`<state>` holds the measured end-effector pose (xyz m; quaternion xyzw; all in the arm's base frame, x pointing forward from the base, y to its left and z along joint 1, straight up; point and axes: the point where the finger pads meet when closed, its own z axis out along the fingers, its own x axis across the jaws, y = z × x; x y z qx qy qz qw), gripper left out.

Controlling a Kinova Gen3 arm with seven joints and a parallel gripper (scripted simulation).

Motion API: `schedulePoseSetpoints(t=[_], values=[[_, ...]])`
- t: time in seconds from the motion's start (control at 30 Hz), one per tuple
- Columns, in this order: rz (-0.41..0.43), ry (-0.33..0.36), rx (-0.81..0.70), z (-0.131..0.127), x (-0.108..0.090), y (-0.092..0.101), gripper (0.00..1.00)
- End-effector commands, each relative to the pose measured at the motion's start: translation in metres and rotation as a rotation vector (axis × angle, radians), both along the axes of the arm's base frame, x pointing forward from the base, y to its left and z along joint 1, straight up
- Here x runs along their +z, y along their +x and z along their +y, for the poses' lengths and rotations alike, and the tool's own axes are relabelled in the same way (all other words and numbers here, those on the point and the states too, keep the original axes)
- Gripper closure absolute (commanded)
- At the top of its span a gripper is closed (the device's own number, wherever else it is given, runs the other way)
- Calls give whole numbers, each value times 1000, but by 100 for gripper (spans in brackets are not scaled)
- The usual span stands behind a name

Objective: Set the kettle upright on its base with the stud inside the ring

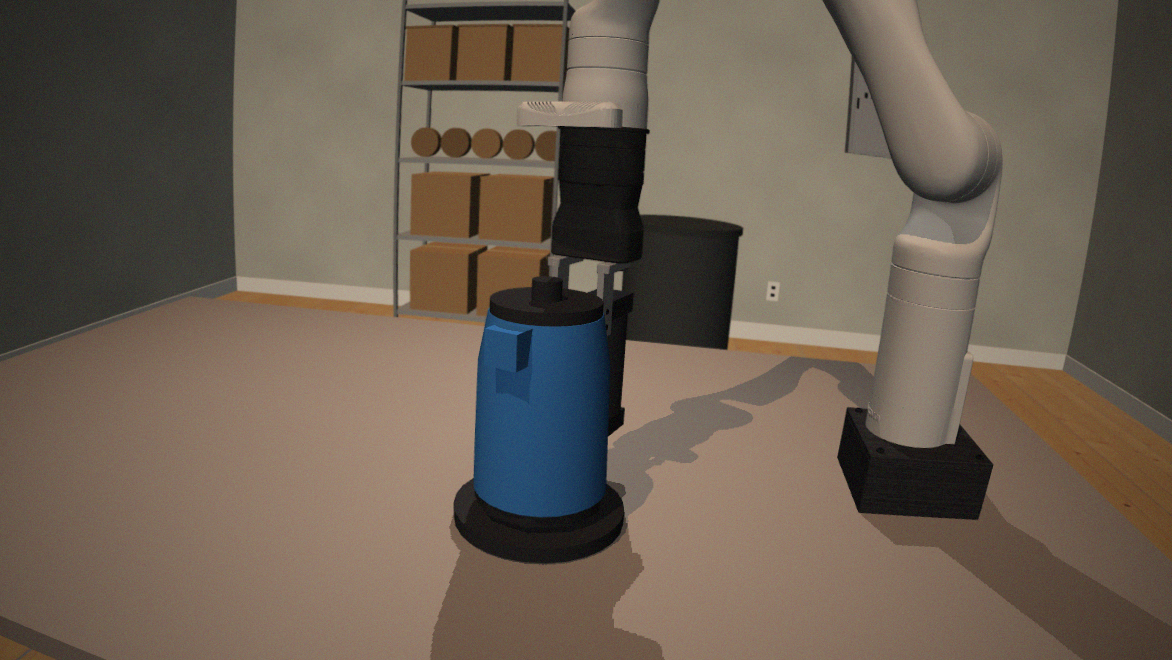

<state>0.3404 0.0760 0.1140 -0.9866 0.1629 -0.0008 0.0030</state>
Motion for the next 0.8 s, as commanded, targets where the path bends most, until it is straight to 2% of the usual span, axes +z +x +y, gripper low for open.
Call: schedulePoseSetpoints(t=[0.0,0.77], values=[[-1,0,0,0,0,0,100],[-1,0,0,0,-3,0,100]])
